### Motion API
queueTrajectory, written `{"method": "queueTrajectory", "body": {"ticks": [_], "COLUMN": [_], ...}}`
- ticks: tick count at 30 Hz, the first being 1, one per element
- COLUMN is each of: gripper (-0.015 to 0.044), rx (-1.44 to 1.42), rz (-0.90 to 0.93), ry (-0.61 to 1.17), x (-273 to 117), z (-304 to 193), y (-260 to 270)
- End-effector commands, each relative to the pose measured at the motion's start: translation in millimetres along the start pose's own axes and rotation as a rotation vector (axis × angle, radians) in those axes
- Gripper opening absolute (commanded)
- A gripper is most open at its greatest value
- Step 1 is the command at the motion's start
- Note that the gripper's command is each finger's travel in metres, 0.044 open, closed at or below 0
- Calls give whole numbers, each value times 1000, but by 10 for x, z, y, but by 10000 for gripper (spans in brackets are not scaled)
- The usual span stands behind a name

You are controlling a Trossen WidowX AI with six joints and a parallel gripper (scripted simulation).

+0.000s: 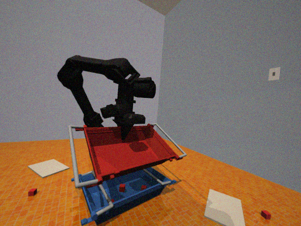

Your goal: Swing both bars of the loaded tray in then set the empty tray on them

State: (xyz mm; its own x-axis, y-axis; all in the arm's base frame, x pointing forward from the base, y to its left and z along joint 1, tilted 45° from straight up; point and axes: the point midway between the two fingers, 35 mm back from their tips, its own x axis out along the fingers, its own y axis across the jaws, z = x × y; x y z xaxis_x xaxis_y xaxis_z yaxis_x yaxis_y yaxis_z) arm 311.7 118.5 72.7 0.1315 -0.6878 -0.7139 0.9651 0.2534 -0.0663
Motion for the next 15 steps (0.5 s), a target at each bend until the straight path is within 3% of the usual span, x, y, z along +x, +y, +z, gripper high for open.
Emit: {"method": "queueTrajectory", "body": {"ticks": [1, 15], "gripper": [0, 0], "rx": [3, 3], "rz": [20, 20], "ry": [-4, -3], "x": [-49, 99], "z": [1, -3], "y": [6, 16]}}
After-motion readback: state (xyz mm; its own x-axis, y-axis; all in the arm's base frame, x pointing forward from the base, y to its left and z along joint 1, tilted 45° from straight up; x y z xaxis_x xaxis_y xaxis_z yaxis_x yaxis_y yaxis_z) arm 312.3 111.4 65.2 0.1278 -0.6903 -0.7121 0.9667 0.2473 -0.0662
